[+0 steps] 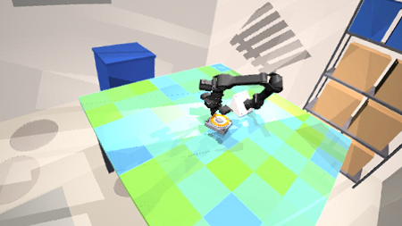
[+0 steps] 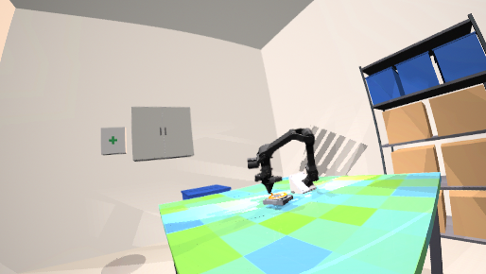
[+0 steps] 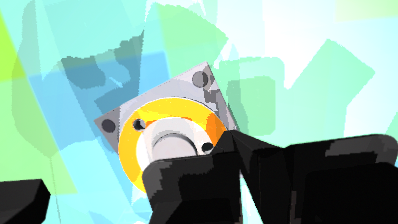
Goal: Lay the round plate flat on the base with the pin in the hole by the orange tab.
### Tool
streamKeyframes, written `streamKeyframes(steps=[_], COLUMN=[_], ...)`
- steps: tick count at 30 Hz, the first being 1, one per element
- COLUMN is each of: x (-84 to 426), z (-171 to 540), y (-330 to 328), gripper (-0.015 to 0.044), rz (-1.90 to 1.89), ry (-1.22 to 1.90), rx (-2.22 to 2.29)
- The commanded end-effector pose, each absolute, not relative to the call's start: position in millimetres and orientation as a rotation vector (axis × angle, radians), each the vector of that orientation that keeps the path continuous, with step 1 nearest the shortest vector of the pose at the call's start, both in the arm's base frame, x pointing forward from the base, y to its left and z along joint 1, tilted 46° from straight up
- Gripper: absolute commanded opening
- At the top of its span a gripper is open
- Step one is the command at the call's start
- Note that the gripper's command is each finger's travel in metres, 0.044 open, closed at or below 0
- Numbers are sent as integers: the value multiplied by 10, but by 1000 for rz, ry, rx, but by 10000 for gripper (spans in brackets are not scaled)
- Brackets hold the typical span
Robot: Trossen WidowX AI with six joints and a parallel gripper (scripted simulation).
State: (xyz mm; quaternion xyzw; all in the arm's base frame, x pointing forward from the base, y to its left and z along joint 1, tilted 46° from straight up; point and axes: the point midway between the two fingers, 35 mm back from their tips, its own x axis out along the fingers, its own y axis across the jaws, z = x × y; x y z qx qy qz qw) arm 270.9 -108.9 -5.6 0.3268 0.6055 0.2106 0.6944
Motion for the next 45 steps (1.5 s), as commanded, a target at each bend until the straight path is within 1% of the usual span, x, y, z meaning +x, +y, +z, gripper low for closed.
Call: streamKeyframes(steps=[1, 33, 45], x=[2647, 2250, 2172], z=[-76, -11, 48], y=[-1062, -956, -891], gripper=[0, 0, 0], rz=[476, 475, 476], ry=[1363, 1365, 1366], rx=[733, 734, 735])
